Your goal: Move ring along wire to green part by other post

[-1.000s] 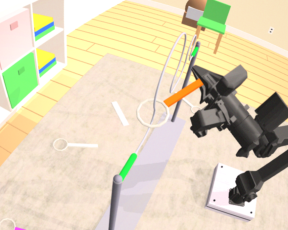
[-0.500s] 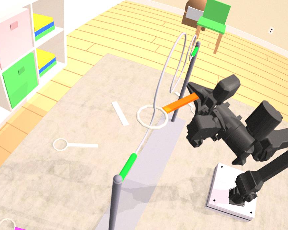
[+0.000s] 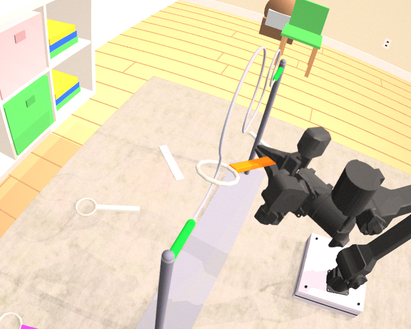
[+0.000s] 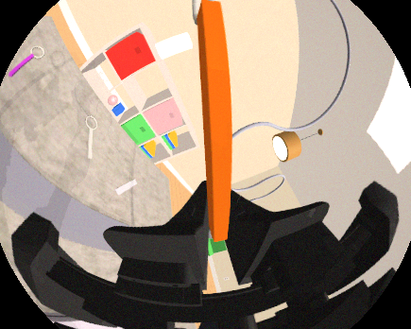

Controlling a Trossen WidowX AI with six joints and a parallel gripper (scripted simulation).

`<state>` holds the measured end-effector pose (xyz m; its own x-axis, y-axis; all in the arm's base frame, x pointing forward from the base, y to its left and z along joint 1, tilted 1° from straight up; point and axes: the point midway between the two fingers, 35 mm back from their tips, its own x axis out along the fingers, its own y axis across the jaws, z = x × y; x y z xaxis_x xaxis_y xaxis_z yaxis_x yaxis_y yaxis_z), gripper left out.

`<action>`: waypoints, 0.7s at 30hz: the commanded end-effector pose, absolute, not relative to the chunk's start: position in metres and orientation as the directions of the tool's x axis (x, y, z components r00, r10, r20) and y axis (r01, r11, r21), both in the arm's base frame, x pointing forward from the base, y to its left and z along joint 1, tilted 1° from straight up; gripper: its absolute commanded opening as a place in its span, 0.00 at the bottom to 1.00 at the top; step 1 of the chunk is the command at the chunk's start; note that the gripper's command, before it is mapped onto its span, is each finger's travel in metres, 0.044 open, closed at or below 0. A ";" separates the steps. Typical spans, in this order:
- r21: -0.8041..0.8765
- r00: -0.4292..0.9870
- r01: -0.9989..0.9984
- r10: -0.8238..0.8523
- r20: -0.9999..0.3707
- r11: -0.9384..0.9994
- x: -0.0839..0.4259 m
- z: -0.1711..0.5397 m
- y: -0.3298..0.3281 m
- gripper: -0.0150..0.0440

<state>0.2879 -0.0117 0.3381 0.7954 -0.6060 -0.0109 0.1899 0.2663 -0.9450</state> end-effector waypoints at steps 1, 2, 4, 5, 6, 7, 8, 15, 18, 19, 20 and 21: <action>-0.915 0.816 0.203 -0.577 -0.040 0.350 0.293 0.324 -0.010 0.00; -0.905 0.819 0.206 -0.572 -0.049 0.373 0.294 0.320 -0.008 0.00; -0.882 0.822 0.214 -0.565 -0.069 0.419 0.295 0.312 -0.005 0.00; -0.871 0.823 0.217 -0.562 -0.080 0.442 0.296 0.309 -0.003 0.00; -0.858 0.824 0.221 -0.559 -0.090 0.464 0.296 0.305 0.000 0.00; -0.845 0.825 0.224 -0.556 -0.101 0.485 0.297 0.302 0.002 0.00; -0.833 0.826 0.227 -0.553 -0.110 0.504 0.297 0.298 0.004 0.00; -0.746 0.831 0.245 -0.531 -0.167 0.619 0.300 0.280 0.019 0.00; -0.695 0.834 0.254 -0.516 -0.196 0.673 0.302 0.271 0.028 0.00; -0.677 0.835 0.256 -0.511 -0.205 0.690 0.303 0.269 0.031 0.00; -0.658 0.836 0.259 -0.505 -0.214 0.707 0.303 0.266 0.034 0.00; -0.640 0.837 0.261 -0.499 -0.222 0.723 0.304 0.263 0.037 0.00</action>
<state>0.3016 0.0289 0.2690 0.8367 -0.5092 -0.2017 0.2512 0.6840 -0.6849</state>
